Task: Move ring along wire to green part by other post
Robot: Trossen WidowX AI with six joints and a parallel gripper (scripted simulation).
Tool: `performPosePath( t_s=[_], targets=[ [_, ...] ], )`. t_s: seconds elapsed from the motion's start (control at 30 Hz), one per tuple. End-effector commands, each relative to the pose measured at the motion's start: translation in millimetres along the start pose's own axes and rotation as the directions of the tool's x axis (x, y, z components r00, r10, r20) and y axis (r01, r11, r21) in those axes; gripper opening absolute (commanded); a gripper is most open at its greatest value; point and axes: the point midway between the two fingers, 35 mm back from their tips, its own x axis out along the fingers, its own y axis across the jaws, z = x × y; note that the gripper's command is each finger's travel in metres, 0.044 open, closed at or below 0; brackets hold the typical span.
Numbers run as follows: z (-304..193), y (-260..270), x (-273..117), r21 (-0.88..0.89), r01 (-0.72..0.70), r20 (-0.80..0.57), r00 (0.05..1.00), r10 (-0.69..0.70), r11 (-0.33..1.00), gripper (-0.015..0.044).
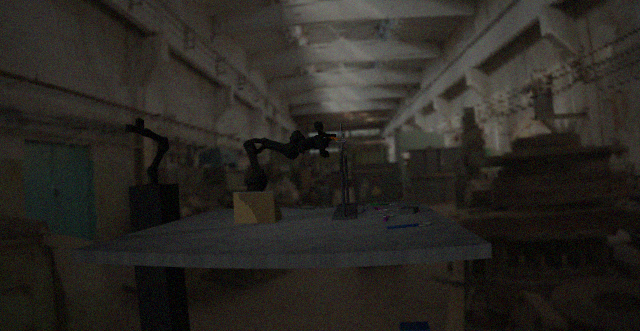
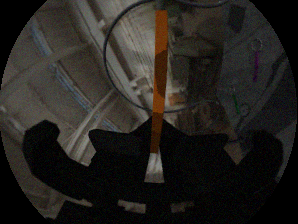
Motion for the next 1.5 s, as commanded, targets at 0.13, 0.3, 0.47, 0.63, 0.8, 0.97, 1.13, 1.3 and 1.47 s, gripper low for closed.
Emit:
performPosePath(
  t_s=[0.13,0.3,0.47,0.63,0.8,0.97,1.13,1.3,1.47],
  targets=[
    [-1,0,0,0.06,-0.037,0.006,0.999,0.036,0.998,-0.015],
    [-1,-4,0,0.07,-0.043,0.007,0.999,0.042,0.997,-0.015],
    [-3,-11,0,0.056,-0.035,0.004,0.999,0.035,0.998,-0.015],
    [-4,-21,-1,0.015,-0.012,-0.003,1.0,0.012,1.0,-0.015],
    [-4,-34,-3,-0.05,0.023,-0.011,1.0,-0.023,0.998,-0.015],
    [-3,-47,-5,-0.121,0.061,-0.018,0.998,-0.063,0.991,-0.015],
    [0,-64,-9,-0.217,0.11,-0.022,0.993,-0.118,0.97,-0.015],
    [5,-81,-14,-0.317,0.16,-0.02,0.984,-0.176,0.935,-0.015],
    [12,-98,-19,-0.417,0.209,-0.011,0.972,-0.235,0.884,-0.015]
  ],
)
